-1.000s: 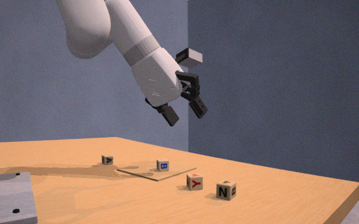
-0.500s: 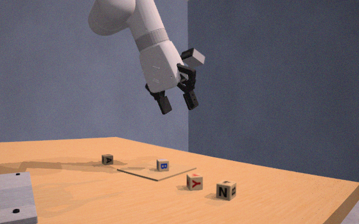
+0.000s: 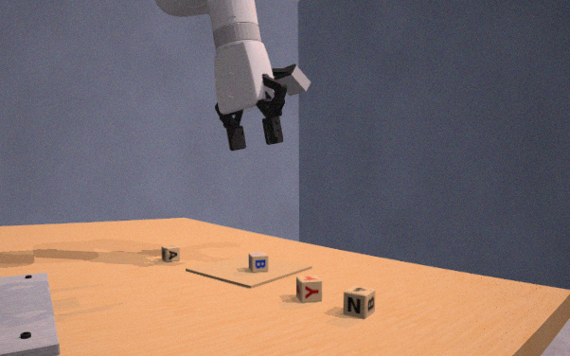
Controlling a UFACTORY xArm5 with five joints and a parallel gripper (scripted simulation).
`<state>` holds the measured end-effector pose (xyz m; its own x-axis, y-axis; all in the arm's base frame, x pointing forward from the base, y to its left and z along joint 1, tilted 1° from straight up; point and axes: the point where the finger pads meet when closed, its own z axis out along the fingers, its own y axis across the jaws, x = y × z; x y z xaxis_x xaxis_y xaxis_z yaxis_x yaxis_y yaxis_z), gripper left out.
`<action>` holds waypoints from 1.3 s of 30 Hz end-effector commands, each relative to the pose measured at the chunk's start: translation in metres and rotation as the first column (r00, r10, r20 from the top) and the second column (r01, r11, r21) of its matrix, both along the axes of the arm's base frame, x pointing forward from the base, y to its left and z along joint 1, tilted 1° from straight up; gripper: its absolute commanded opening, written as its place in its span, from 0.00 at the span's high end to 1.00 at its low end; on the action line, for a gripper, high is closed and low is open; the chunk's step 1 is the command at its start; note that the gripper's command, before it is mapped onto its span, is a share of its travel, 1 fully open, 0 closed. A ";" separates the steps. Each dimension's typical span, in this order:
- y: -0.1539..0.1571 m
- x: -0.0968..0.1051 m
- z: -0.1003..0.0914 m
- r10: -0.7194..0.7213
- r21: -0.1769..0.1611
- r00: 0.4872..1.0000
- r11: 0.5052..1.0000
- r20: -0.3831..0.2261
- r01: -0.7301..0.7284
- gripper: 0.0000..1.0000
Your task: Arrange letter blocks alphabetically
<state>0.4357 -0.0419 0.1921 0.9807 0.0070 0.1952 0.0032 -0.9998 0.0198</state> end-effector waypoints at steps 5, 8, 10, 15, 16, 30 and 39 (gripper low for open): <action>0.030 -0.021 0.039 -0.002 0.017 0.991 1.000 -0.137 0.005 0.00; 0.039 -0.034 0.057 0.024 0.019 0.979 1.000 -0.203 -0.021 0.00; 0.031 -0.032 0.053 0.088 0.022 0.971 0.996 -0.222 -0.085 0.00; 0.016 -0.027 0.046 0.215 0.037 0.942 0.976 -0.256 -0.212 0.00; 0.016 -0.027 0.046 0.215 0.037 0.942 0.976 -0.256 -0.212 0.00; -0.029 -0.017 0.023 0.554 0.137 0.771 0.830 -0.316 -0.540 0.00; -0.047 -0.016 0.013 0.673 0.193 0.670 0.736 -0.314 -0.648 0.00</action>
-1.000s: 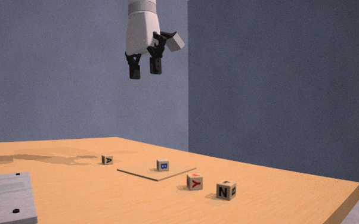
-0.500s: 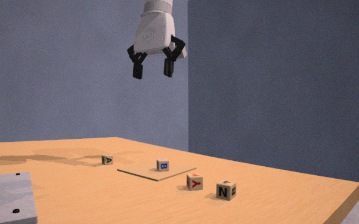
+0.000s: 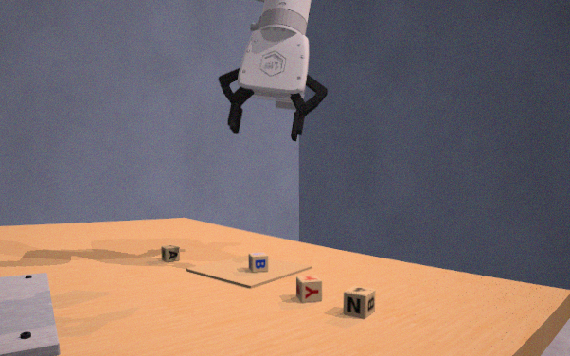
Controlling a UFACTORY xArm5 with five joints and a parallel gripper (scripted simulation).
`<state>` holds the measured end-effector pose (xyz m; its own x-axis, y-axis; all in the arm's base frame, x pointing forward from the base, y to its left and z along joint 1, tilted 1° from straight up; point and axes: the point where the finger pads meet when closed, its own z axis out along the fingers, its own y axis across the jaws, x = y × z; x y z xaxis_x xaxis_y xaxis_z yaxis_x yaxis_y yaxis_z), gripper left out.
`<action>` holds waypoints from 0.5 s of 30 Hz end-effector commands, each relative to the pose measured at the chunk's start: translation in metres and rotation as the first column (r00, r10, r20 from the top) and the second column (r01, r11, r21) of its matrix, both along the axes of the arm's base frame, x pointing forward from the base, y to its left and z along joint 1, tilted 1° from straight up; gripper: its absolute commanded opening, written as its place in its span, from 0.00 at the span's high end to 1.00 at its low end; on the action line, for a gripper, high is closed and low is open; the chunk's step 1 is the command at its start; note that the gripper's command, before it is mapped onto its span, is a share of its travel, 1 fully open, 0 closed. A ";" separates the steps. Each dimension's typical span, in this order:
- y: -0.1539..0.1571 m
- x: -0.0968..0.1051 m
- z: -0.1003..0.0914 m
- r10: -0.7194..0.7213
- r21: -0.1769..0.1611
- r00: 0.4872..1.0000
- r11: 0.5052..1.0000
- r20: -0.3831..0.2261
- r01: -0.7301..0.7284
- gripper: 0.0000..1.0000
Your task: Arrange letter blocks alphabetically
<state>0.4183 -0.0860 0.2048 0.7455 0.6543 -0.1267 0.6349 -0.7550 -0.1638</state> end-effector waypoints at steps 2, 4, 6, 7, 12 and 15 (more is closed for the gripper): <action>-0.017 0.003 -0.008 0.140 0.051 0.990 0.989 -0.028 -0.138 0.00; -0.019 0.003 -0.009 0.154 0.057 0.988 0.987 -0.030 -0.152 0.00; -0.027 0.003 -0.014 0.212 0.083 0.976 0.974 -0.038 -0.209 0.00; -0.027 0.003 -0.014 0.212 0.083 0.976 0.974 -0.038 -0.209 0.00; -0.047 0.001 -0.026 0.360 0.158 0.932 0.924 -0.044 -0.349 0.00; -0.057 0.000 -0.032 0.427 0.196 0.904 0.890 -0.040 -0.412 0.00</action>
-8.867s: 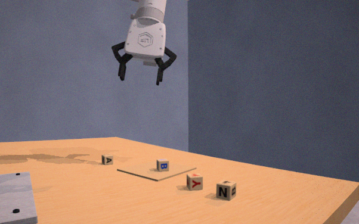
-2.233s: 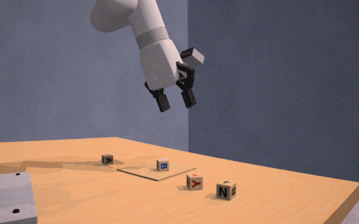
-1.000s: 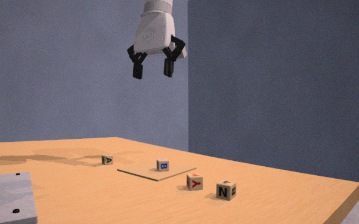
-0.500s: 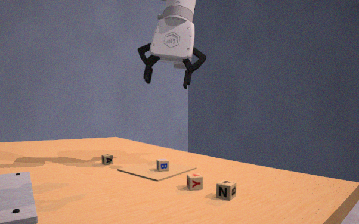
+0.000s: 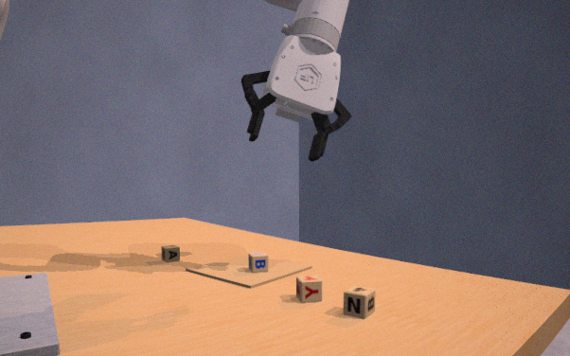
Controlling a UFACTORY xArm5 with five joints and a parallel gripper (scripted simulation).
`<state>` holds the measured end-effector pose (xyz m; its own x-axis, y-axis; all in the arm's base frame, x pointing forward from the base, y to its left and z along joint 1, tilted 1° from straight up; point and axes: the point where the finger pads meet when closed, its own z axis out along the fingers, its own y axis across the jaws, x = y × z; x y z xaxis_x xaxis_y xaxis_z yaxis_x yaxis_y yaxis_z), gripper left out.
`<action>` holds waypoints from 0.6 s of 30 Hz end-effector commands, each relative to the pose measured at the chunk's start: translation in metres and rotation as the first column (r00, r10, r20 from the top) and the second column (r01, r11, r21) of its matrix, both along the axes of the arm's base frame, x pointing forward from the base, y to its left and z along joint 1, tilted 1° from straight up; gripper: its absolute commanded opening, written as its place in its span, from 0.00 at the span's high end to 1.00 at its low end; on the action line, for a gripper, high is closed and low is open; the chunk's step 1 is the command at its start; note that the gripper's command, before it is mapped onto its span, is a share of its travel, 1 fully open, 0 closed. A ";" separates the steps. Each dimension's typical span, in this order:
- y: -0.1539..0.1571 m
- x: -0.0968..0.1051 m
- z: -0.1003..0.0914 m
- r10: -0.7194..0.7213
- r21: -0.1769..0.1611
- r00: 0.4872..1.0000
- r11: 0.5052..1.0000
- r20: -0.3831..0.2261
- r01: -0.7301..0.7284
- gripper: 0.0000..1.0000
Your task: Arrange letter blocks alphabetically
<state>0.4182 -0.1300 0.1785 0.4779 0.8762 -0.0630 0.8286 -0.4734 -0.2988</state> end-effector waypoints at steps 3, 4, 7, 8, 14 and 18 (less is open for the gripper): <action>-0.020 -0.001 -0.011 0.150 0.080 0.989 0.986 -0.018 -0.148 0.00; -0.024 -0.001 -0.014 0.182 0.099 0.983 0.979 -0.019 -0.179 0.00; -0.033 -0.003 -0.020 0.245 0.137 0.969 0.961 -0.018 -0.240 0.00; -0.036 -0.004 -0.022 0.267 0.151 0.964 0.953 -0.017 -0.261 0.00; -0.055 -0.009 -0.036 0.397 0.239 0.918 0.891 0.004 -0.387 0.00; -0.063 -0.011 -0.042 0.450 0.278 0.893 0.855 0.021 -0.438 0.00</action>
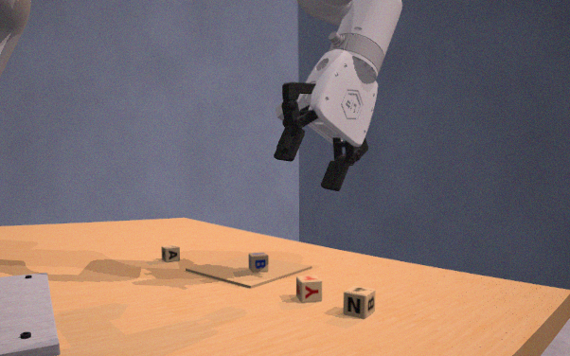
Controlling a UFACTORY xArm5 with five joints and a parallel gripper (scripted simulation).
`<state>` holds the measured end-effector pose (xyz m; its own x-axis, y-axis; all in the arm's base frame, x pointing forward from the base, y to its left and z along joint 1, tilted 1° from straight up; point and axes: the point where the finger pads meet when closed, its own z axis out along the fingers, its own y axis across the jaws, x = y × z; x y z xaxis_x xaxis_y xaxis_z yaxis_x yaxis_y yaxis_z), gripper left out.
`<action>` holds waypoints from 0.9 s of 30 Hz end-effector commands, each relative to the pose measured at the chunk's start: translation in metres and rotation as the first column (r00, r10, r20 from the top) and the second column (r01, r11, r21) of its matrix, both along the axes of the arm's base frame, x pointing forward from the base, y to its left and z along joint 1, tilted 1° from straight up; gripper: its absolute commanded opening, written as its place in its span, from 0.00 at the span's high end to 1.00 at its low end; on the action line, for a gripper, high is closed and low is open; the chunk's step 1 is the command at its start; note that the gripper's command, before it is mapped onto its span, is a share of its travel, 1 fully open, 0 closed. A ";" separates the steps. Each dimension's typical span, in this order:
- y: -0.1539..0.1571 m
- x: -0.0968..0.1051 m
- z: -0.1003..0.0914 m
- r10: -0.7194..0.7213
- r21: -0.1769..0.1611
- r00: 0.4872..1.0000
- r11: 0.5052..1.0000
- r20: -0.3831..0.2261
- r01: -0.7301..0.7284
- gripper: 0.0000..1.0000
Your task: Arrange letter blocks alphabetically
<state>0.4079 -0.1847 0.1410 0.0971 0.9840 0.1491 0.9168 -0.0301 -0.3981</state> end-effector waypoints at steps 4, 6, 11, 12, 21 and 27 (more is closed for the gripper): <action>-0.022 -0.006 -0.015 0.159 0.119 0.987 0.980 0.006 -0.159 0.00; -0.024 -0.007 -0.016 0.170 0.127 0.985 0.977 0.007 -0.169 0.00; -0.041 -0.015 -0.030 0.290 0.227 0.956 0.929 0.039 -0.291 0.00; -0.043 -0.016 -0.032 0.305 0.240 0.951 0.921 0.045 -0.307 0.00; -0.059 -0.025 -0.046 0.404 0.328 0.910 0.850 0.097 -0.412 0.00; -0.067 -0.030 -0.054 0.450 0.372 0.883 0.803 0.133 -0.466 0.00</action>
